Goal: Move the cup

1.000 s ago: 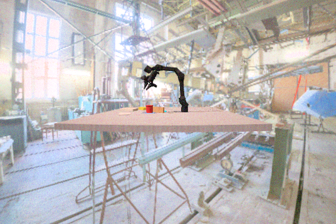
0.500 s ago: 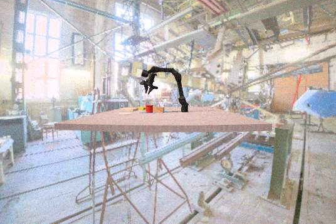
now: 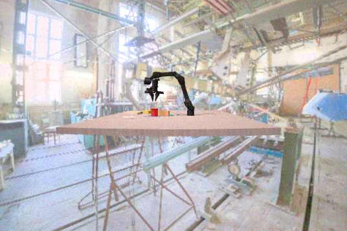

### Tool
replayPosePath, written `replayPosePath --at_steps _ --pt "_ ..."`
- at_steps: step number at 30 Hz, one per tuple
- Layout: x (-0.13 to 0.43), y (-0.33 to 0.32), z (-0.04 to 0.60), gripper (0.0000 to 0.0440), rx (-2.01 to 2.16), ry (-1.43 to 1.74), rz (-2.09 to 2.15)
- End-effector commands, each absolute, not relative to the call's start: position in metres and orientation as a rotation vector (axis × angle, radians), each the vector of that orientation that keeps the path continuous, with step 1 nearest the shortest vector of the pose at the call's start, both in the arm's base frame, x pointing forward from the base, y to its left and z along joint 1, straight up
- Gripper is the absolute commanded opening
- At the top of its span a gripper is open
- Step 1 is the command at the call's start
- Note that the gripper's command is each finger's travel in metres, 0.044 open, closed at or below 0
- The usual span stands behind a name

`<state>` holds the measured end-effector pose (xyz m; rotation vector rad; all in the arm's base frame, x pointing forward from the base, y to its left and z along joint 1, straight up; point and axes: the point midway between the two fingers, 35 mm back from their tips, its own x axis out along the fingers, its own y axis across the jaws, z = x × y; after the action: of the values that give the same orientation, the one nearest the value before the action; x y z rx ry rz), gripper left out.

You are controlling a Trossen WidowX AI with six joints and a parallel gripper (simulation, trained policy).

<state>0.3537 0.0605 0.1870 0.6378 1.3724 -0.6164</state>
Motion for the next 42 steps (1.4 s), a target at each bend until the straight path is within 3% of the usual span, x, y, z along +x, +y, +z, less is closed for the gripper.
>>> replayPosePath --at_steps 1,30,37,42 --pt "0.35 0.059 0.172 0.0146 0.617 1.41 -0.658" --pt "0.332 0.059 0.064 0.0166 0.481 1.559 -0.727" --pt "0.328 0.057 0.052 0.0015 0.428 1.577 -0.684" --pt "0.327 0.057 0.058 0.0003 0.423 1.572 -0.673"
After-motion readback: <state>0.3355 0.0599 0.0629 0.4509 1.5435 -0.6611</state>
